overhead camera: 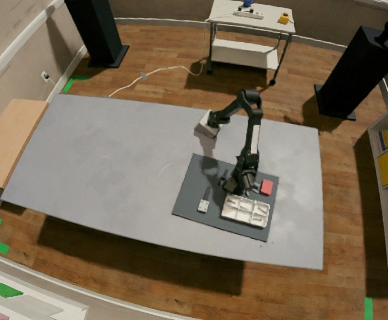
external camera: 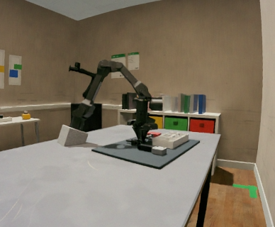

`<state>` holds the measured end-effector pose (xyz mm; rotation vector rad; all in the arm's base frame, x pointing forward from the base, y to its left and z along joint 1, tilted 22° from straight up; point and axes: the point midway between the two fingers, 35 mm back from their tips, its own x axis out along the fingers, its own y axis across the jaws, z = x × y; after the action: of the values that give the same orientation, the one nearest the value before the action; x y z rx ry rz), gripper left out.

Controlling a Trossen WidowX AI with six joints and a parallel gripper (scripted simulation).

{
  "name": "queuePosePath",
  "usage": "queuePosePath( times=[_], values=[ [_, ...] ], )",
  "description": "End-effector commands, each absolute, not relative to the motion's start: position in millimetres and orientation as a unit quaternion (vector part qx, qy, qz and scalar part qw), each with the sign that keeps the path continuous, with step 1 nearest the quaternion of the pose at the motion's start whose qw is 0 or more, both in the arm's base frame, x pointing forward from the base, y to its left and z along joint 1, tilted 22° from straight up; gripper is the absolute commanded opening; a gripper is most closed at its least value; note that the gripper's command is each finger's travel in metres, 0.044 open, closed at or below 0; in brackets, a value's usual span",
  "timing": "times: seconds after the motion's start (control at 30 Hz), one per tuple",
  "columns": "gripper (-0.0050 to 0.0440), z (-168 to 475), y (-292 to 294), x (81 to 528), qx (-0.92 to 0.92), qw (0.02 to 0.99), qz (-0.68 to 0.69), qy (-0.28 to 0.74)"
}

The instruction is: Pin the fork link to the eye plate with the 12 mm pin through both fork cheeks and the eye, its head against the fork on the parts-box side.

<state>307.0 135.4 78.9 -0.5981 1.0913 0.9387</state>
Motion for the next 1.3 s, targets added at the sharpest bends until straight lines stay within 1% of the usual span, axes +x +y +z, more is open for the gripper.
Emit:
queuePosePath(
  times=[0.0, 0.37, 1.27],
  values=[
    [0.0140, 82, 136, 308, -0.272, 0.715, 0.421, 0.488],
    [0.0140, 84, 135, 308, -0.272, 0.716, 0.421, 0.486],
    [0.0140, 114, 128, 308, -0.275, 0.724, 0.420, 0.473]
  ],
)
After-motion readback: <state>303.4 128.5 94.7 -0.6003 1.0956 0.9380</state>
